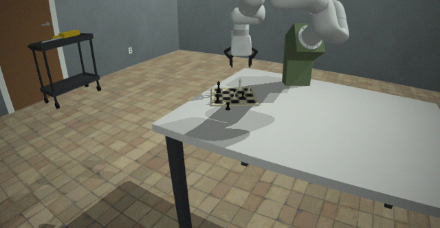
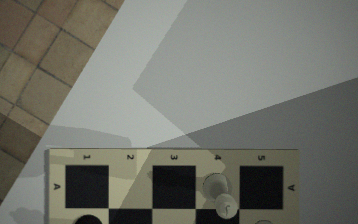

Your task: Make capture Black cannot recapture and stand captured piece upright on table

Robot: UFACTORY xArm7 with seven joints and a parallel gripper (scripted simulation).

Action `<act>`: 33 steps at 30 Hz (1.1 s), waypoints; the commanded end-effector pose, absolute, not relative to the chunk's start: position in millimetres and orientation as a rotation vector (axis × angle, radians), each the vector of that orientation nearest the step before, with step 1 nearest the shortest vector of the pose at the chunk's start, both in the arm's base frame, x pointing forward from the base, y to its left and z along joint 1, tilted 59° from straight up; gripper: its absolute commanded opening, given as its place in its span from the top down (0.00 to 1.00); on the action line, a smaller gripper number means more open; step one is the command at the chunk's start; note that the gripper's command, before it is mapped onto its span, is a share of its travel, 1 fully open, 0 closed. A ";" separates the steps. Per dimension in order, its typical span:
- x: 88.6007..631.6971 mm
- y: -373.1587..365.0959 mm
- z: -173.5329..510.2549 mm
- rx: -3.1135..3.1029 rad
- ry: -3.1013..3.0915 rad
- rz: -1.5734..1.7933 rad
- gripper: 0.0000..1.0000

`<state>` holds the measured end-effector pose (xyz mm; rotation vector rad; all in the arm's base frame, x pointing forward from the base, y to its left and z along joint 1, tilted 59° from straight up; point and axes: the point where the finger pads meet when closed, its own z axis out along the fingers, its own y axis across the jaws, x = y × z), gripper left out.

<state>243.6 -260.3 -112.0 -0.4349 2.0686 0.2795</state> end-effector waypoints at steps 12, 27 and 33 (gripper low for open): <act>241.7 -262.5 -111.9 -0.433 2.072 0.275 0.00; 225.1 -270.2 -101.0 -0.433 2.072 0.275 0.00; 214.2 -275.3 -93.9 -0.433 2.072 0.275 0.00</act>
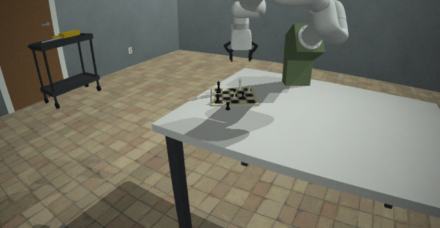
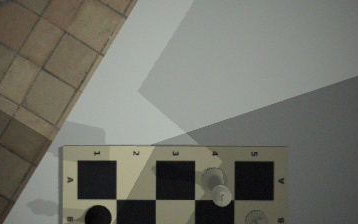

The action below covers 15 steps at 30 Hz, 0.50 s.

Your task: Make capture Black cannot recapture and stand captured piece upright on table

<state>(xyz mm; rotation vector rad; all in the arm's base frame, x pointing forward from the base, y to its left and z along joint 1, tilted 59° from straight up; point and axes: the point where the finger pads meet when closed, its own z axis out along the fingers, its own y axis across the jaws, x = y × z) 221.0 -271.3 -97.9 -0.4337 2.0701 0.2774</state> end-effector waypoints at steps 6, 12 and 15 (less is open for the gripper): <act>201.4 -281.2 -85.6 -0.433 2.072 0.275 0.00; 197.6 -283.0 -83.1 -0.433 2.072 0.275 0.00; 197.6 -283.0 -83.1 -0.433 2.072 0.275 0.00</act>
